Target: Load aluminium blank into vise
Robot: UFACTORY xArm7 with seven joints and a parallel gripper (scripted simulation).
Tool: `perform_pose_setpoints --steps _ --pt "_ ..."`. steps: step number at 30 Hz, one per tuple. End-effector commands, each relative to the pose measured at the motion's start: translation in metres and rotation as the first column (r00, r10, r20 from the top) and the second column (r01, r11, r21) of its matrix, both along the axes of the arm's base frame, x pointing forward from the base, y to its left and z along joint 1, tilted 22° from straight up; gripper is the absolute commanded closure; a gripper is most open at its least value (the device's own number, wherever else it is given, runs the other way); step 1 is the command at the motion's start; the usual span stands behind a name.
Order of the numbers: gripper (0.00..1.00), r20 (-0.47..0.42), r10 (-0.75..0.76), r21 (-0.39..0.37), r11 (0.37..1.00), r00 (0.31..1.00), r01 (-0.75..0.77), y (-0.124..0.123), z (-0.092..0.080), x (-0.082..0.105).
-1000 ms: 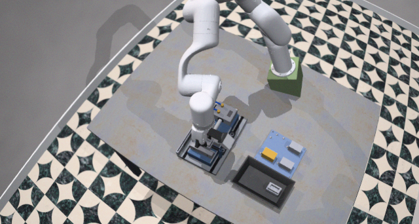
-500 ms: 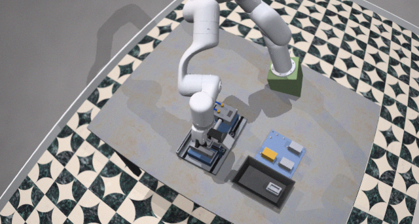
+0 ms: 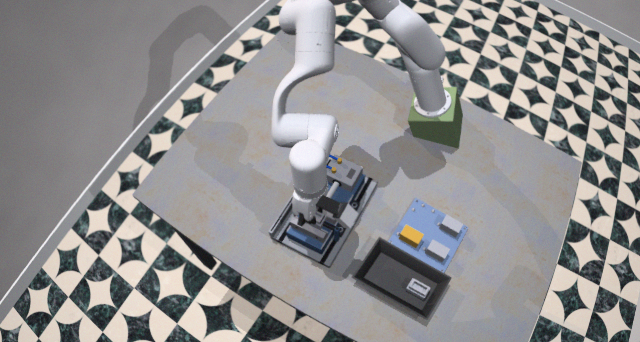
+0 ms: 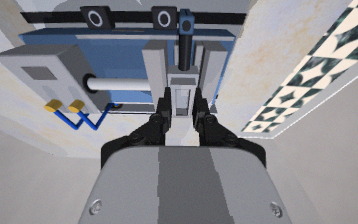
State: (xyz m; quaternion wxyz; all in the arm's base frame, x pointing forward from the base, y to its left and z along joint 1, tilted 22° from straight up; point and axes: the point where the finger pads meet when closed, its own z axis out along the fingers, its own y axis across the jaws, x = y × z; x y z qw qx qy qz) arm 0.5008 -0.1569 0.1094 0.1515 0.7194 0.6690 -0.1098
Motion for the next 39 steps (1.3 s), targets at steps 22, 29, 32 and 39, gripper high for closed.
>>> perform_pose_setpoints --steps 22,29,32,39 --pt "1.00 0.004 0.002 -0.001 1.000 1.000 -0.002 0.010 0.026 0.000" --pt "1.00 0.004 0.002 -0.001 1.000 1.000 -0.002 0.014 0.034 0.000" --pt "1.00 0.004 0.002 -0.001 1.000 1.000 -0.002 0.015 0.038 0.000" --pt "1.00 0.004 0.002 -0.001 1.000 1.000 -0.002 0.017 0.044 -0.001"
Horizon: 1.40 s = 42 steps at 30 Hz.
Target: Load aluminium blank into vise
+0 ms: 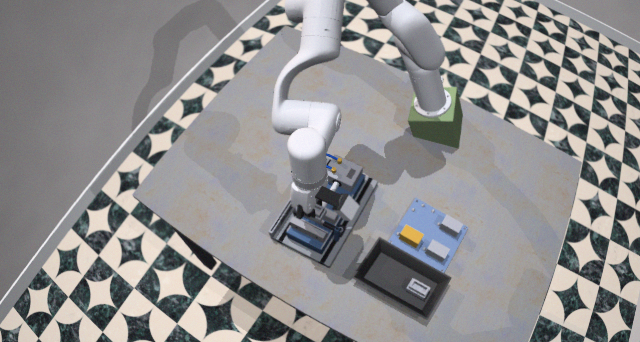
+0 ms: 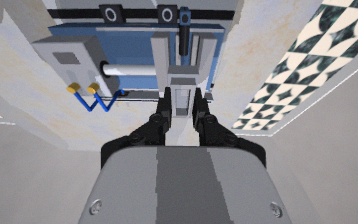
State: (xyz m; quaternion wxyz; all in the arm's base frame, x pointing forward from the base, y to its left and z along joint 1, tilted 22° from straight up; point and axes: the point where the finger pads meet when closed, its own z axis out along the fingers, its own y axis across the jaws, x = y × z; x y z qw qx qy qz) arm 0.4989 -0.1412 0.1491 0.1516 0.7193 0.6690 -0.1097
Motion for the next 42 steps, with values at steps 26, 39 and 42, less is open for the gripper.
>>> perform_pose_setpoints --steps 26,39,42 --pt "1.00 0.037 -0.046 -0.008 0.999 0.998 0.047 0.129 -0.034 0.041" --pt "1.00 0.037 -0.081 0.004 0.997 0.996 0.081 0.216 -0.077 0.042" --pt "1.00 0.037 -0.082 0.004 0.997 0.996 0.082 0.218 -0.078 0.042"
